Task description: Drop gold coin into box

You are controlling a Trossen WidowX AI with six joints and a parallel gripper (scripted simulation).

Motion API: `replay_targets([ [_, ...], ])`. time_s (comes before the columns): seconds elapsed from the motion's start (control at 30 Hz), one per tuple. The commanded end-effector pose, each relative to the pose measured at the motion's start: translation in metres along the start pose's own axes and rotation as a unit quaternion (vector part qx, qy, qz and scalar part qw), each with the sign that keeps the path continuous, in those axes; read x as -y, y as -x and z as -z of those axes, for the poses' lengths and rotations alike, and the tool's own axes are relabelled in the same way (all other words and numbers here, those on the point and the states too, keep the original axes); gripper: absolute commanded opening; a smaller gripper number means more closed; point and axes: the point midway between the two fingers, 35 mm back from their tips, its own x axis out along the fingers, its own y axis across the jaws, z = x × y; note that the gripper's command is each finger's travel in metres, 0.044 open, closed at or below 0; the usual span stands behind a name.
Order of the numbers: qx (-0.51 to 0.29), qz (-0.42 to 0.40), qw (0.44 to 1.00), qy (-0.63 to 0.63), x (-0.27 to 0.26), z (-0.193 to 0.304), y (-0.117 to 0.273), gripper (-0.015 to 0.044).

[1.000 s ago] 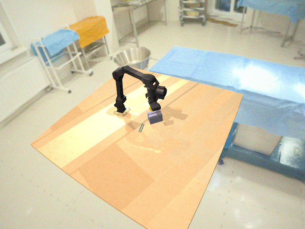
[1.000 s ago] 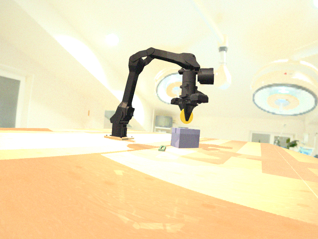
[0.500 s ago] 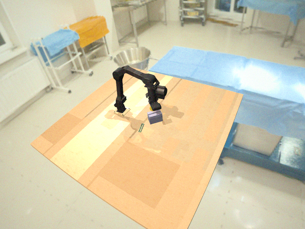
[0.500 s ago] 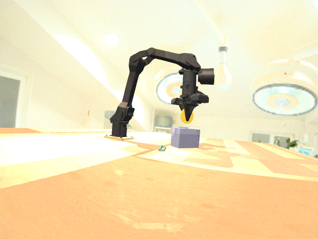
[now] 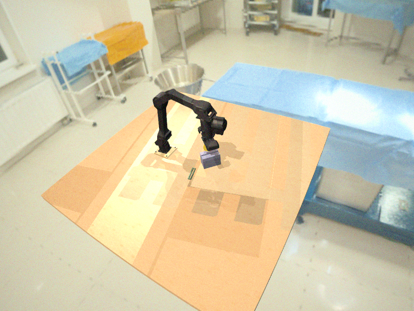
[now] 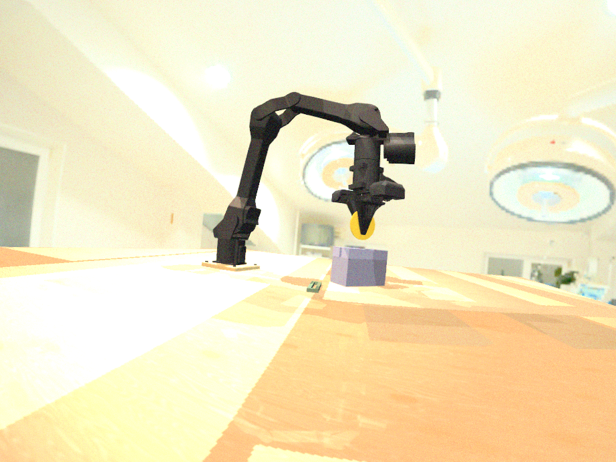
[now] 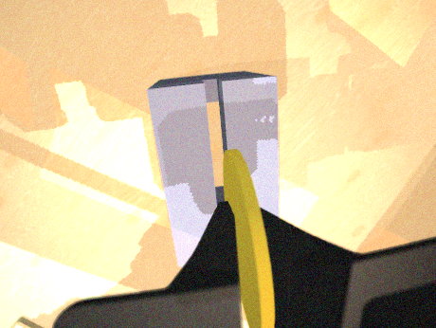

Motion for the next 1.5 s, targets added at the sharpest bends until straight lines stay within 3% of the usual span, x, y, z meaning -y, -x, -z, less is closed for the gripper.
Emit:
replay_targets([
  [0.0,-0.001,-0.001,1.0,-0.003,0.0,0.001,-0.003,0.0],
  [1.37,-0.001,-0.001,1.0,0.0,-0.001,0.001,-0.018,0.0],
  [1.47,0.0,0.0,1.0,-0.002,0.0,0.001,-0.015,0.0079],
])
